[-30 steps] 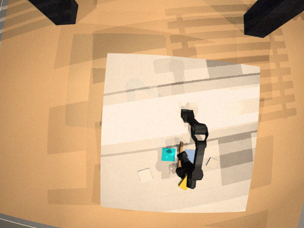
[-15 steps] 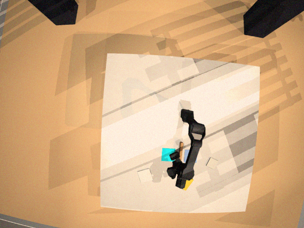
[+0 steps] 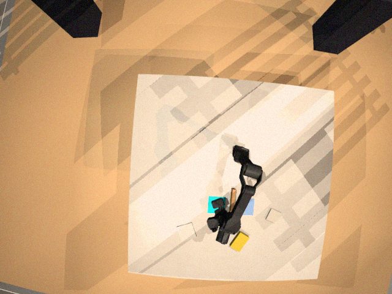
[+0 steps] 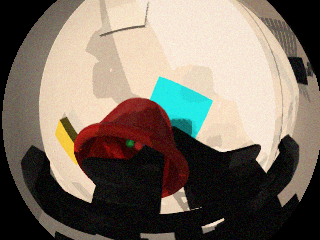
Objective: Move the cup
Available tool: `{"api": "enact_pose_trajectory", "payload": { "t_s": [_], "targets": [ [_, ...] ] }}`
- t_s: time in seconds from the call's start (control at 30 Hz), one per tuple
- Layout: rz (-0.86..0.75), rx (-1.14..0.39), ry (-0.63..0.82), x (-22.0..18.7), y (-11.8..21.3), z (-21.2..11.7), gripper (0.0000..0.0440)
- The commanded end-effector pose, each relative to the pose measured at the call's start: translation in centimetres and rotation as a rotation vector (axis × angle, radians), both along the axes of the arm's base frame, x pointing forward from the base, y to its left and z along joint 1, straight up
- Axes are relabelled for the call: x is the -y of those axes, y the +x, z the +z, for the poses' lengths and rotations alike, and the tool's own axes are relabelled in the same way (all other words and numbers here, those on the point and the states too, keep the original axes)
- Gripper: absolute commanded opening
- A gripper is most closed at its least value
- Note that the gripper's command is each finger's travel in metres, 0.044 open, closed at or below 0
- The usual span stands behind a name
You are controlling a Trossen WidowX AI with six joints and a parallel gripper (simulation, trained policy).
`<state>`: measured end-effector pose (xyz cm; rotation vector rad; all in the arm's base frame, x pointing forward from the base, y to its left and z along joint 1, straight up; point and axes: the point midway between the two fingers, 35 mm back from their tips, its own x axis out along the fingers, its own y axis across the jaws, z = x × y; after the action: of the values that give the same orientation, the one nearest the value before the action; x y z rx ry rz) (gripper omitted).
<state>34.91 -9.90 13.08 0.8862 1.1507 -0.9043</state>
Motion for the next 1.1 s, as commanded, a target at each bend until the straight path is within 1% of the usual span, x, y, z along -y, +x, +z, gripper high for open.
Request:
{"api": "enact_pose_trajectory", "payload": {
  "t_s": [0.0,0.4,0.67,0.87,0.97,1.0,1.07],
  "targets": [
    [-0.007,-0.004,-0.004,0.5,-0.3,-1.1,0.0001],
    [-0.031,-0.015,0.003,1.0,-1.5,-4.3,0.0],
    [-0.052,-0.042,0.009,1.1,-2.8,-6.2,0.0012],
    [-0.068,-0.02,0.003,1.8,-3.0,-6.6,0.0071],
    [-0.077,0.017,-0.001,2.2,-2.6,-6.1,0.014],
    [-0.08,0.03,-0.001,2.3,-2.5,-5.9,0.0153],
    [-0.081,0.05,0.002,2.4,-2.4,-5.5,0.0157]
  ]
}}
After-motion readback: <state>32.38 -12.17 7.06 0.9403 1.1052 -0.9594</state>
